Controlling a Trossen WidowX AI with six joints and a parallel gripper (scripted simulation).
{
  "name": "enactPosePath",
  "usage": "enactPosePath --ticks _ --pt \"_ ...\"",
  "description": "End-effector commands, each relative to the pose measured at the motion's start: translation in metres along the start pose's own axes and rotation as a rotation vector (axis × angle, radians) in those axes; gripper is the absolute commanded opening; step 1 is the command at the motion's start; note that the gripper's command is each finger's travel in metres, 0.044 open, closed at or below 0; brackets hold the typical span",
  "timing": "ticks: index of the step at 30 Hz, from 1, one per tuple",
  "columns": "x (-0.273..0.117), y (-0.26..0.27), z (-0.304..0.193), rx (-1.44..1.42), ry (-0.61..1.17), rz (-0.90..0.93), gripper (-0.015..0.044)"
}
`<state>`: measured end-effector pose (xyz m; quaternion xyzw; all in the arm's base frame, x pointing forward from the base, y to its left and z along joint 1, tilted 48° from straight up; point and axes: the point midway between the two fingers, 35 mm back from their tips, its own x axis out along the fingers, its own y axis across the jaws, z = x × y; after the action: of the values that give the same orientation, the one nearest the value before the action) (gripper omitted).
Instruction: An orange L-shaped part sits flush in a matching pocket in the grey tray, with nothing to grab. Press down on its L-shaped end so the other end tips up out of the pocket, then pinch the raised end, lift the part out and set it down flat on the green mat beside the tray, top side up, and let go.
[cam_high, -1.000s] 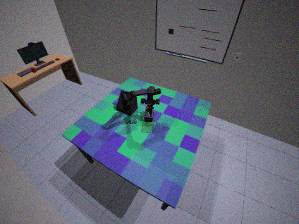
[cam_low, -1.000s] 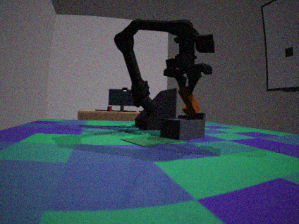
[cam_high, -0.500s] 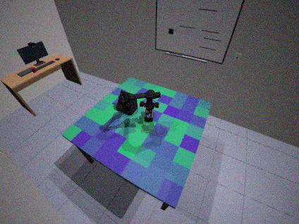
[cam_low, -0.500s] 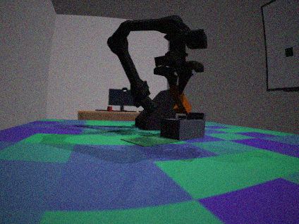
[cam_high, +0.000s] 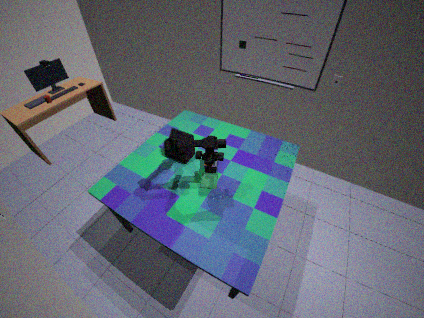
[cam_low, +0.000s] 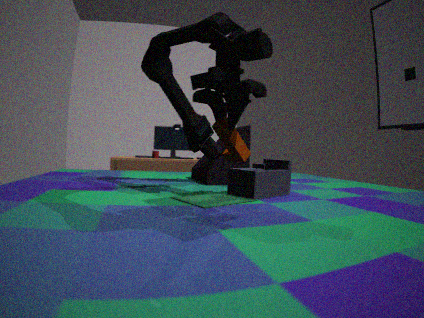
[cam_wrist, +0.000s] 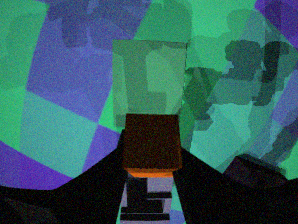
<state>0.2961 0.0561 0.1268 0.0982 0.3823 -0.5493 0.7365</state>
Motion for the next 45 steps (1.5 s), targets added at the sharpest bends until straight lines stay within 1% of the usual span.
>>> enactPosePath --ticks 1,7,14,45 --pt "-0.003 -0.001 0.022 0.005 -0.003 0.009 0.0000" --pt "-0.003 -0.003 0.045 0.005 -0.005 0.009 0.0000" --pt "0.001 -0.003 0.045 0.005 -0.005 0.009 0.0000" --pt "0.050 -0.002 0.045 0.006 -0.006 0.010 0.0000"
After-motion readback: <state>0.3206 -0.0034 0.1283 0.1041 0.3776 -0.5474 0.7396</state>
